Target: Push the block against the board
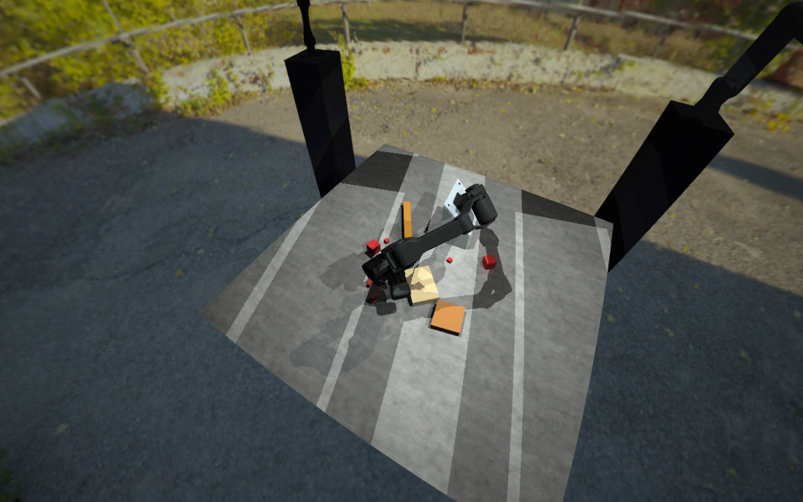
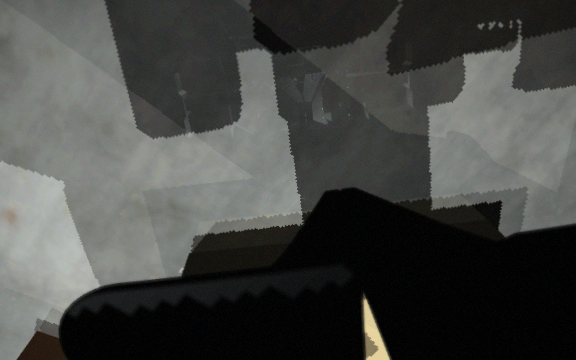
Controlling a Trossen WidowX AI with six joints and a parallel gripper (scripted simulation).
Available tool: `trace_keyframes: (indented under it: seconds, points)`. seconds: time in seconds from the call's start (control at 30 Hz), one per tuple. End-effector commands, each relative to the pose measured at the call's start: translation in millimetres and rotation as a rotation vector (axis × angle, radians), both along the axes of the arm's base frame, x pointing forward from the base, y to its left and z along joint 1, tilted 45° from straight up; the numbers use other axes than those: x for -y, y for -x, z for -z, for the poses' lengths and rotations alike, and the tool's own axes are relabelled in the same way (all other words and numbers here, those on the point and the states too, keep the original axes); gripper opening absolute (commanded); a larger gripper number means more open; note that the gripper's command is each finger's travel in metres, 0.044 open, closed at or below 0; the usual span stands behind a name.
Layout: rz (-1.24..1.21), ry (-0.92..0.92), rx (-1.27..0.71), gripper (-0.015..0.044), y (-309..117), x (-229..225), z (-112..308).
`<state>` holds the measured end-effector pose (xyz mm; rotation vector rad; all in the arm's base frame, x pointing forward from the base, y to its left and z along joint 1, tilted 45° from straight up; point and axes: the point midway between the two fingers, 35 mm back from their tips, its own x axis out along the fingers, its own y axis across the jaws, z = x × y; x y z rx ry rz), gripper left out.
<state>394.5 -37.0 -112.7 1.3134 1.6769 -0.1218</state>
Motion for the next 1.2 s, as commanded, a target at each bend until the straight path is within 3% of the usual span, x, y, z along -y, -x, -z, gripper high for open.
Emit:
trace_keyframes:
  seconds: [0.0, 0.4, 0.57, 0.8, 1.17]
  points:
    - [0.002, -0.001, 0.003, 0.0, 15, -28, -31]
    - [0.018, -0.011, -0.025, 0.0, 109, -100, -89]
    - [0.017, -0.011, -0.026, 0.0, 111, -102, -89]
    - [0.017, -0.015, -0.026, 0.0, 110, -140, -52]
    - [0.018, -0.014, -0.026, 0.0, 105, -136, -47]
